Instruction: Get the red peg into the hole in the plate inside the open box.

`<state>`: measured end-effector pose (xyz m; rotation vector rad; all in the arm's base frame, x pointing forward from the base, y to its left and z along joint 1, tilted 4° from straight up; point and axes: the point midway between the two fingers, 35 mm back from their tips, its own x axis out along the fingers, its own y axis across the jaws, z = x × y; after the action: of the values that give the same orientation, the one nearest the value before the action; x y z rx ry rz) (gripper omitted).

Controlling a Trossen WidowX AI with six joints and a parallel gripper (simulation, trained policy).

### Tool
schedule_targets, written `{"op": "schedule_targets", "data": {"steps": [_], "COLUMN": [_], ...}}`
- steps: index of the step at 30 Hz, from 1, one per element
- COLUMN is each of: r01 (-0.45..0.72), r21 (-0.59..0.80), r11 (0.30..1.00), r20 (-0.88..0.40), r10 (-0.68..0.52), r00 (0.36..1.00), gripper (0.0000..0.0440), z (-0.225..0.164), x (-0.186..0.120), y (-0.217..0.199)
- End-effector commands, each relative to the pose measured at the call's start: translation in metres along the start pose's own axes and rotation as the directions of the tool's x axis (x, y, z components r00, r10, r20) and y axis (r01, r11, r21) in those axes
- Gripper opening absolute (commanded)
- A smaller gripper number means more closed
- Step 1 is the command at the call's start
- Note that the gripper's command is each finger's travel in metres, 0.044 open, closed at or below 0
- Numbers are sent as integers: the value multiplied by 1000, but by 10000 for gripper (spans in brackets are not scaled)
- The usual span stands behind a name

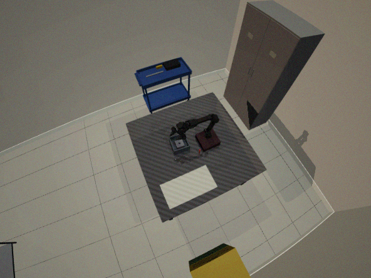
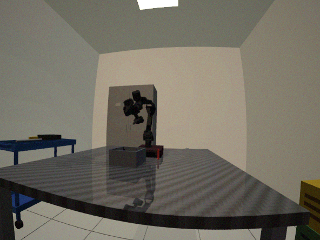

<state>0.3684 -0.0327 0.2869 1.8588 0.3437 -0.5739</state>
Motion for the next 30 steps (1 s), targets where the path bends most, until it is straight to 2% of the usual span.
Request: {"op": "schedule_targets", "data": {"steps": [1,7,14,22,30], "r01": [108,270,431,568,649], "r21": [-75,-204,-355,-513,-641], "r11": [991,941,829,643,410], "r20": [18,43,84,149,234], "r10": [-107,-267,-431,-586,-701], "r00": [994,963,898,797,673], "gripper": [440,440,440,440,440], "z": [-9,-25,-40,-51,-56], "x": [4,2,-9,-28,-51], "y": [-26,-67,-113,-162,-208]}}
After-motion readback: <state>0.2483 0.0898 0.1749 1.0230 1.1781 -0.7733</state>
